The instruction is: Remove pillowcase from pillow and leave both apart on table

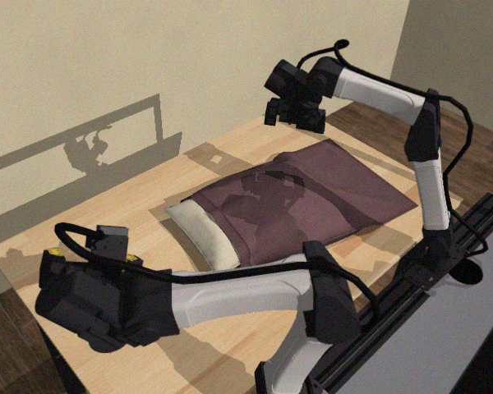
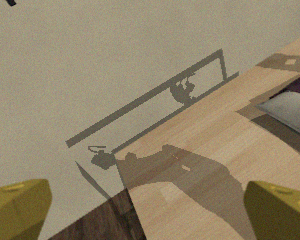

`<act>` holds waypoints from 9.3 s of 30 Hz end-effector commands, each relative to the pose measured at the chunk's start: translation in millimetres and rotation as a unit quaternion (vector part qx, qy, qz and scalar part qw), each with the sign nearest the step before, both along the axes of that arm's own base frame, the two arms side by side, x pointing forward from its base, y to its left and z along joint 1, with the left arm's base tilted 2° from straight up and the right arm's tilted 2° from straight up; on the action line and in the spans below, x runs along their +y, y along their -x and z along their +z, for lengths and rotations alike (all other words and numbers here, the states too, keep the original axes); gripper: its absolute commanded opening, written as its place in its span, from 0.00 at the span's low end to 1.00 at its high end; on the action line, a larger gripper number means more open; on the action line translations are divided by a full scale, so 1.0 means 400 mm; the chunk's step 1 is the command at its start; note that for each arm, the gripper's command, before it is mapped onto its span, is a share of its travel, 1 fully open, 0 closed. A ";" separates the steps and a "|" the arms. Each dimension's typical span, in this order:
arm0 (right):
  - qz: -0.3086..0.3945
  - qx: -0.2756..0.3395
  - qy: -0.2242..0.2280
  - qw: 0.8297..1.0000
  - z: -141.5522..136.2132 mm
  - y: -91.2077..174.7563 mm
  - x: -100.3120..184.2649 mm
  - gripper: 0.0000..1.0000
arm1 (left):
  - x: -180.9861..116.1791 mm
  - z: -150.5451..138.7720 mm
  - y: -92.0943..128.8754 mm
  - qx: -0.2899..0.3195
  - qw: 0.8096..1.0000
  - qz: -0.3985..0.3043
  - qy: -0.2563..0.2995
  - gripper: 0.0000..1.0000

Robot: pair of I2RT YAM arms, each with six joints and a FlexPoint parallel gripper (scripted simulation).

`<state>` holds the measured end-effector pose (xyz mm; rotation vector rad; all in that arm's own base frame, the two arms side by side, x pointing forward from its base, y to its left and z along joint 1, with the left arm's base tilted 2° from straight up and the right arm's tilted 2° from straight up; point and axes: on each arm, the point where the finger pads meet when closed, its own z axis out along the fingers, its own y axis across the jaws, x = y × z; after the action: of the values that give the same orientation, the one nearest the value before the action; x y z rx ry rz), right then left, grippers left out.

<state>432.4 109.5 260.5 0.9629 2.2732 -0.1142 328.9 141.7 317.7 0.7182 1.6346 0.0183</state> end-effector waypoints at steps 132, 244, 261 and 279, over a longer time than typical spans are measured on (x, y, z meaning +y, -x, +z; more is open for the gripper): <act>0.270 -0.423 0.253 0.827 0.443 0.147 -0.289 1.00 | -0.371 0.298 -0.102 -0.107 0.945 0.191 0.242 0.45; 0.271 -0.423 0.252 0.827 0.443 0.147 -0.287 1.00 | -0.743 -0.572 0.136 0.094 0.809 -0.244 -0.526 0.45; 0.271 -0.423 0.252 0.827 0.443 0.147 -0.287 1.00 | -0.753 -0.620 0.097 0.092 0.810 -0.243 -0.526 0.45; 0.271 -0.423 0.252 0.827 0.443 0.147 -0.287 1.00 | -0.768 -0.662 0.050 0.087 0.813 -0.240 -0.524 0.45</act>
<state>375.3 0.3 402.3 -0.0005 1.5685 0.0018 291.8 -155.3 45.8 2.0884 1.5331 0.5294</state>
